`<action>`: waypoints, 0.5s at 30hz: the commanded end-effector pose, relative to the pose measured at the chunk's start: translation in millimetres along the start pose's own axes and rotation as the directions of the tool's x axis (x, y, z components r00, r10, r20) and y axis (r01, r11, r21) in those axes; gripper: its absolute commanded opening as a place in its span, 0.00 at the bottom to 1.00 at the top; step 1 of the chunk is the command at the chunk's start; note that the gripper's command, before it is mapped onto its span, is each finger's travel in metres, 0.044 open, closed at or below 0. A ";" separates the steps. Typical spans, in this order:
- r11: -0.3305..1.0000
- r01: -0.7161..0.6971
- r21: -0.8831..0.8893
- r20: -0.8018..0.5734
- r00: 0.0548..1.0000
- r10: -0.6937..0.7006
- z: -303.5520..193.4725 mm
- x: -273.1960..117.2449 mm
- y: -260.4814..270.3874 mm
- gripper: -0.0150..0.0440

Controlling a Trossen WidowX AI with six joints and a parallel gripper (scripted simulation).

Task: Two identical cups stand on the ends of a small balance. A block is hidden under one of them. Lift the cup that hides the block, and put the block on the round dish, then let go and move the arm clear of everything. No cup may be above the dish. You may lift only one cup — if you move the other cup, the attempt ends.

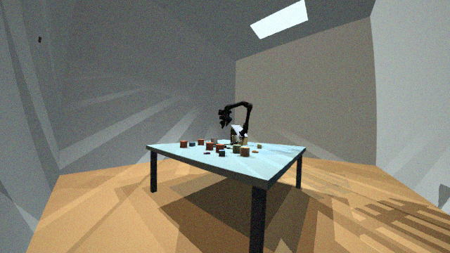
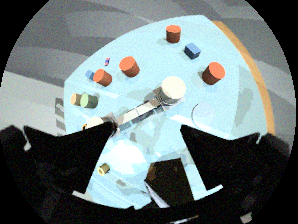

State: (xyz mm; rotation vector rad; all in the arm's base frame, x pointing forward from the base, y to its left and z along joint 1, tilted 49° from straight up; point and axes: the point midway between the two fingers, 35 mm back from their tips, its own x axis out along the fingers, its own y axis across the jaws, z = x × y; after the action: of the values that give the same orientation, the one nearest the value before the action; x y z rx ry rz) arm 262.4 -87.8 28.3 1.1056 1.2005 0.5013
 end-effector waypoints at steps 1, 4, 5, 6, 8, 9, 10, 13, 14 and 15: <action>0.993 0.035 0.111 -0.048 0.998 -0.030 11.1 8.7 -6.8 1.00; 0.978 0.068 0.199 -0.083 0.995 -0.053 19.0 16.2 -11.2 1.00; 0.970 0.081 0.228 -0.094 0.994 -0.060 21.5 18.8 -12.7 1.00; 0.962 0.093 0.256 -0.106 0.992 -0.068 24.1 21.5 -14.2 1.00; 0.943 0.120 0.311 -0.128 0.988 -0.084 29.2 27.1 -17.3 1.00; 0.932 0.135 0.338 -0.139 0.986 -0.092 31.7 30.0 -18.8 1.00; 0.919 0.149 0.364 -0.150 0.984 -0.100 34.1 32.9 -20.3 1.00; 0.877 0.194 0.439 -0.182 0.975 -0.125 41.3 42.2 -24.9 1.00; 0.861 0.209 0.463 -0.192 0.972 -0.133 43.7 45.4 -26.4 1.00; 0.844 0.225 0.486 -0.202 0.969 -0.142 46.0 48.7 -28.0 1.00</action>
State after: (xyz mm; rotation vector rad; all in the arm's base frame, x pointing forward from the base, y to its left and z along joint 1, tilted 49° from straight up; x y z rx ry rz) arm 305.9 -81.5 -11.5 1.3608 1.5600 0.1930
